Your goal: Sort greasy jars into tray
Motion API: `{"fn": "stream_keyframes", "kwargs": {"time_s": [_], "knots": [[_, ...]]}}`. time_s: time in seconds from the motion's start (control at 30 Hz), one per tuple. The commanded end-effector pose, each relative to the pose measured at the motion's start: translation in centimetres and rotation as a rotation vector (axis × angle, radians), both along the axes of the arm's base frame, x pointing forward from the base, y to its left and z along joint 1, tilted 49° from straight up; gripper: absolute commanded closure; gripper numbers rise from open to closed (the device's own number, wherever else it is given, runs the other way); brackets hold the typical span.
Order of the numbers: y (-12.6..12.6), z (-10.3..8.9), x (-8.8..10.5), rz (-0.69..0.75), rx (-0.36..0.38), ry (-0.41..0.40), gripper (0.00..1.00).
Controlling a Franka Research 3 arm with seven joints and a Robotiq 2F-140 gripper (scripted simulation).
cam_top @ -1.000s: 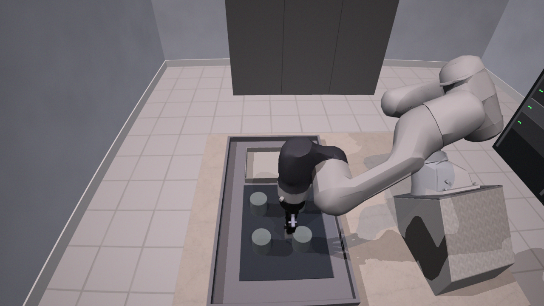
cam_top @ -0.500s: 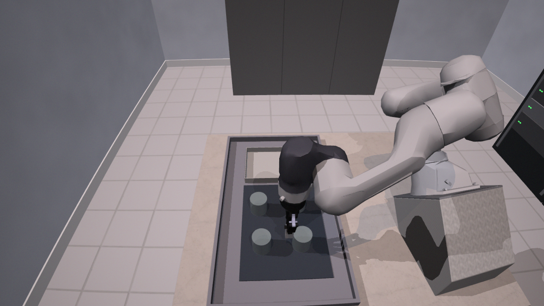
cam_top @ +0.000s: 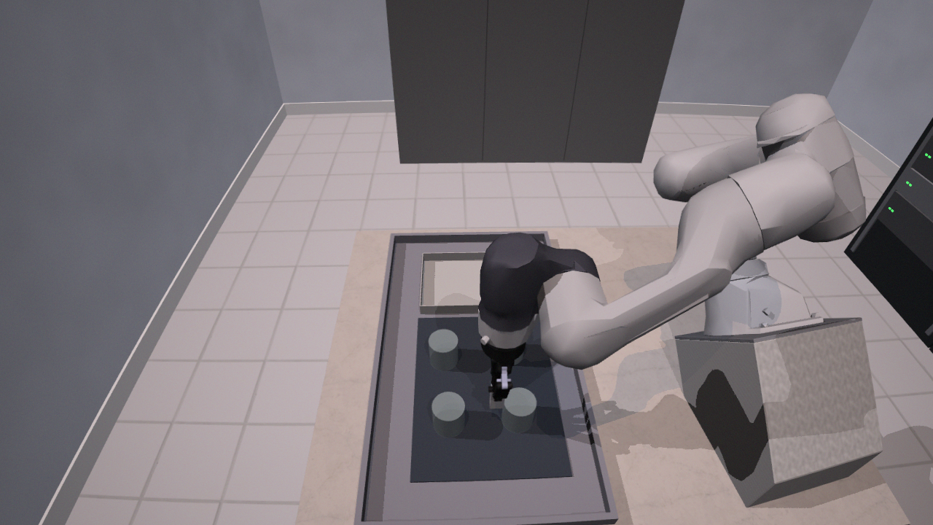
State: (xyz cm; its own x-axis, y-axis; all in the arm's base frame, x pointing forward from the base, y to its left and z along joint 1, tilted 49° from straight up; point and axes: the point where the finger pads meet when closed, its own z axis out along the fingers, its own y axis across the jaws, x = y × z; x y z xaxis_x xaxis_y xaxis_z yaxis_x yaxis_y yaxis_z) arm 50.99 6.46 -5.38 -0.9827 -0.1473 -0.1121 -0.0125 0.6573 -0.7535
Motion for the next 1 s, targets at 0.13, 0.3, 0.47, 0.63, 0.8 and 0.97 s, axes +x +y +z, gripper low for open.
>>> {"fn": "stream_keyframes", "kwargs": {"time_s": [0.13, 0.3, 0.47, 0.63, 0.8, 0.97], "knots": [[0.19, -0.08, -0.16, 0.001, 0.004, 0.000, 1.00], [0.22, -0.05, -0.24, 0.001, 0.004, 0.000, 1.00], [0.25, -0.02, -0.32, 0.001, 0.004, 0.000, 1.00], [0.28, 0.00, -0.39, 0.001, 0.004, 0.000, 1.00], [0.30, 0.02, -0.44, 0.001, 0.004, 0.000, 1.00], [0.33, 0.05, -0.51, 0.001, 0.004, 0.000, 1.00]]}}
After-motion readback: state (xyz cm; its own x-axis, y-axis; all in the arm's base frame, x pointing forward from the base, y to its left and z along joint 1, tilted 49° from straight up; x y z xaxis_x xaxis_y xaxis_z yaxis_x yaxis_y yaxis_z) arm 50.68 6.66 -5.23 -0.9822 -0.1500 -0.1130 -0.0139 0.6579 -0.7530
